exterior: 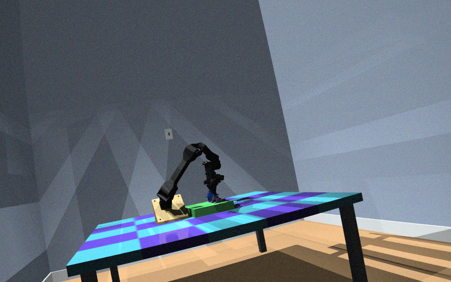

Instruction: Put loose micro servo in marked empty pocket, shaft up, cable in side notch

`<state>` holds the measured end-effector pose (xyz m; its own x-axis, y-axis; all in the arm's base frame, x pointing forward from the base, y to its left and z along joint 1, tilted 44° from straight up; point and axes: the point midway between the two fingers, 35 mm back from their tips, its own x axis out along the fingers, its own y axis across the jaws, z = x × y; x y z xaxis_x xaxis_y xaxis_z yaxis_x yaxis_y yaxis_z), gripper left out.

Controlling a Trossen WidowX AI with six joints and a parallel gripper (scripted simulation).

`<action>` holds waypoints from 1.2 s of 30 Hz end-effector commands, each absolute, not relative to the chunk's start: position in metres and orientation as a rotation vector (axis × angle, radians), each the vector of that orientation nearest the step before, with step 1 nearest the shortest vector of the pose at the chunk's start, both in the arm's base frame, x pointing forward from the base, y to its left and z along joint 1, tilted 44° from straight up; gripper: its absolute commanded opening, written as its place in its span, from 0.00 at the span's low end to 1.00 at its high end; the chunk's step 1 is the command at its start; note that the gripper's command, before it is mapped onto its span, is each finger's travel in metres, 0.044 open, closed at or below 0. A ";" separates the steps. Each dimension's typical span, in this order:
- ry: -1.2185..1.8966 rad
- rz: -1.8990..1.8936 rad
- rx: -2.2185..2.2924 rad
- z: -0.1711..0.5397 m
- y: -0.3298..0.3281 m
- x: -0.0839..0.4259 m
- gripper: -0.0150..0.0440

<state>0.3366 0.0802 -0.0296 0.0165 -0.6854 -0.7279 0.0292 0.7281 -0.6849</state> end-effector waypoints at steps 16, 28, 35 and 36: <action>1.463 -0.605 -0.578 -0.042 0.067 0.337 0.25; 1.463 -0.605 -0.579 -0.051 0.059 0.337 0.25; 1.463 -0.605 -0.579 -0.053 0.057 0.337 0.34; 1.463 -0.605 -0.579 -0.054 0.057 0.337 0.39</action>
